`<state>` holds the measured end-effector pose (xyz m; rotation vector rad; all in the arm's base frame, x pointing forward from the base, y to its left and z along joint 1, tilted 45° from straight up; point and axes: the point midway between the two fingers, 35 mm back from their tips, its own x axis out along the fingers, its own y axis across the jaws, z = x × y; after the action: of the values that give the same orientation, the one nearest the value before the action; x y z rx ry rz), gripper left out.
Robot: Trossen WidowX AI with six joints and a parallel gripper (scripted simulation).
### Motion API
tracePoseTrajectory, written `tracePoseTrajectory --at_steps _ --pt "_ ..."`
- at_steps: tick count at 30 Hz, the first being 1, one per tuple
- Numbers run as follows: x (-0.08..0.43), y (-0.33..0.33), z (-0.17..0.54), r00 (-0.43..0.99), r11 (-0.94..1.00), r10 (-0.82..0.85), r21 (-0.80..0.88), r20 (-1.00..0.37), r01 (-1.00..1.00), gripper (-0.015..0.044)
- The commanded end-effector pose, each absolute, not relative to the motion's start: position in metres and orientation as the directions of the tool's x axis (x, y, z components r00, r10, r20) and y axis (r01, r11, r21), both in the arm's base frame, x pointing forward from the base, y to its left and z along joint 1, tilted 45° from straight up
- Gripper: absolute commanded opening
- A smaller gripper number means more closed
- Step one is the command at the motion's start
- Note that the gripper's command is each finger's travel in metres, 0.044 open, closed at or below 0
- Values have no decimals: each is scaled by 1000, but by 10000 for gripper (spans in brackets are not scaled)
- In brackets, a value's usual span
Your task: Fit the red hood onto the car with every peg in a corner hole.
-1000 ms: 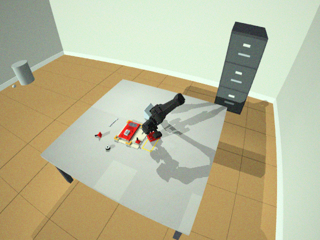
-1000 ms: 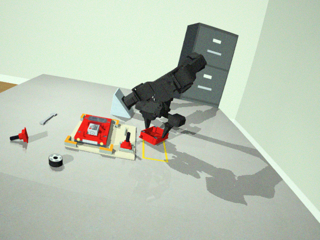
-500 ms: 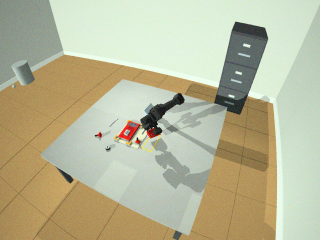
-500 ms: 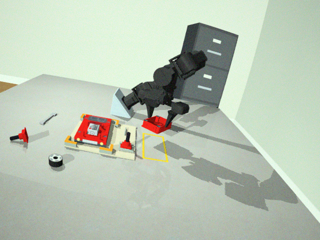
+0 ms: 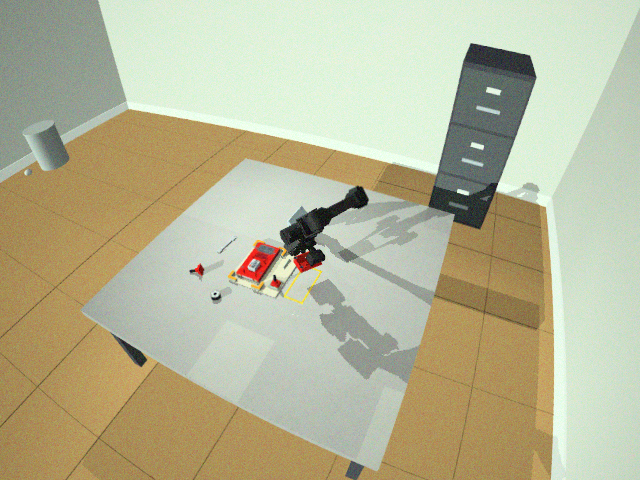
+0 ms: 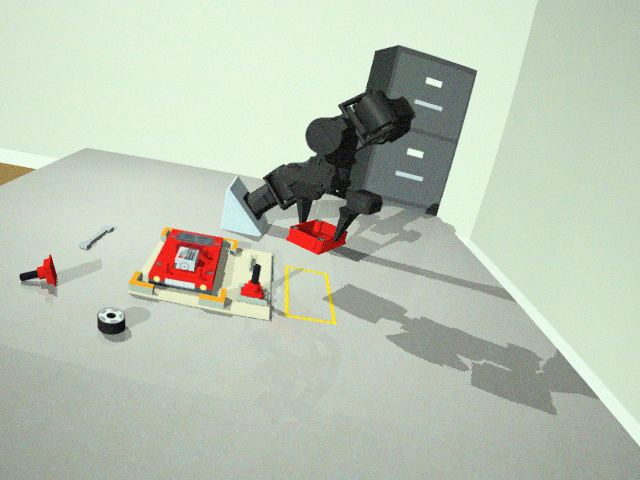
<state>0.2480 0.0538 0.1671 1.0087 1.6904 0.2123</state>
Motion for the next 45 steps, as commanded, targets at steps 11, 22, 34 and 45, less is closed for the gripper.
tracePoseTrajectory --at_steps 11,22,34,45 --pt "243 75 144 -34 626 702 593 -711 507 0" --pt "238 109 113 -34 621 708 598 -706 506 0" --pt "238 108 114 -40 627 705 596 -708 501 236" --pt "239 104 117 -40 628 704 595 -709 502 440"
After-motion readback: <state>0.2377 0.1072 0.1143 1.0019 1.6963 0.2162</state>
